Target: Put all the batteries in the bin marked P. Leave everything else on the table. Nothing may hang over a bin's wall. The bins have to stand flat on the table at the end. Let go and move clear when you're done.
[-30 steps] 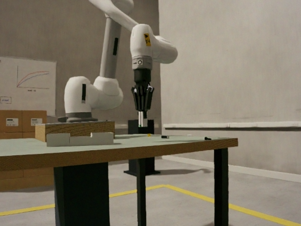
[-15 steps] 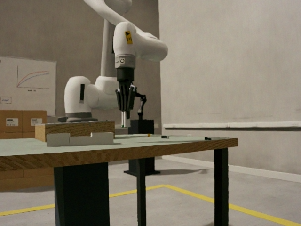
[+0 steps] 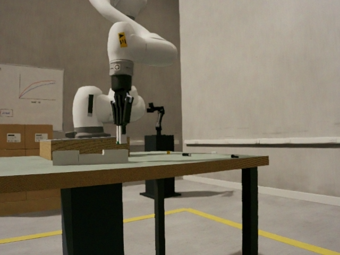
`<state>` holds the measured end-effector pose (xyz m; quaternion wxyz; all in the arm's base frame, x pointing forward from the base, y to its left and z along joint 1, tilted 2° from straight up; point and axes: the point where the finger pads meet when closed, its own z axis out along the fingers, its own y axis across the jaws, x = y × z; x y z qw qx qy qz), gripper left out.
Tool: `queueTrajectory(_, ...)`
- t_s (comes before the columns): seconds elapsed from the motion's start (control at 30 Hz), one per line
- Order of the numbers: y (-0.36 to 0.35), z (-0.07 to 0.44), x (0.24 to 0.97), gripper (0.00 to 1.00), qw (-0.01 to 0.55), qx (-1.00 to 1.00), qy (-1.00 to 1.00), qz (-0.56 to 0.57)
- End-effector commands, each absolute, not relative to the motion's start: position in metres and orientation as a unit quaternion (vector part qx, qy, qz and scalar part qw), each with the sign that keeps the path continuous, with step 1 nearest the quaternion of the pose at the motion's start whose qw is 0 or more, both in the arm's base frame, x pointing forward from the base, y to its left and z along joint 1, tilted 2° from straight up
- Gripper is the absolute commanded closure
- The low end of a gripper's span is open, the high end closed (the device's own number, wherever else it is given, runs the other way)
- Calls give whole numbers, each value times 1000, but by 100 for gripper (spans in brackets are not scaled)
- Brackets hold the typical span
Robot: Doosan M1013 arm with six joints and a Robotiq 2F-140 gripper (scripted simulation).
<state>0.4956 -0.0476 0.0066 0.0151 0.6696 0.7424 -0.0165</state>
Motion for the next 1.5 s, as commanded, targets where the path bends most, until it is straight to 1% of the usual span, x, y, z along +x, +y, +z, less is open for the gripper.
queueTrajectory(0.0,-72,8,490,88,15,670,742,-16)
queueTrajectory(0.07,-78,8,488,88,15,670,742,-16)
queueTrajectory(0.27,-113,10,479,88,17,757,654,-13)
queueTrajectory(0.33,-113,10,479,88,17,757,654,-13)
queueTrajectory(0.37,-119,10,477,88,18,789,615,-13)
queueTrajectory(0.47,-136,11,473,88,18,812,583,-12)
queueTrajectory(0.6,-158,12,467,88,18,812,583,-12)
queueTrajectory(1.17,-157,12,467,88,18,812,583,-12)
queueTrajectory(1.47,-157,-2,467,88,18,812,583,-12)
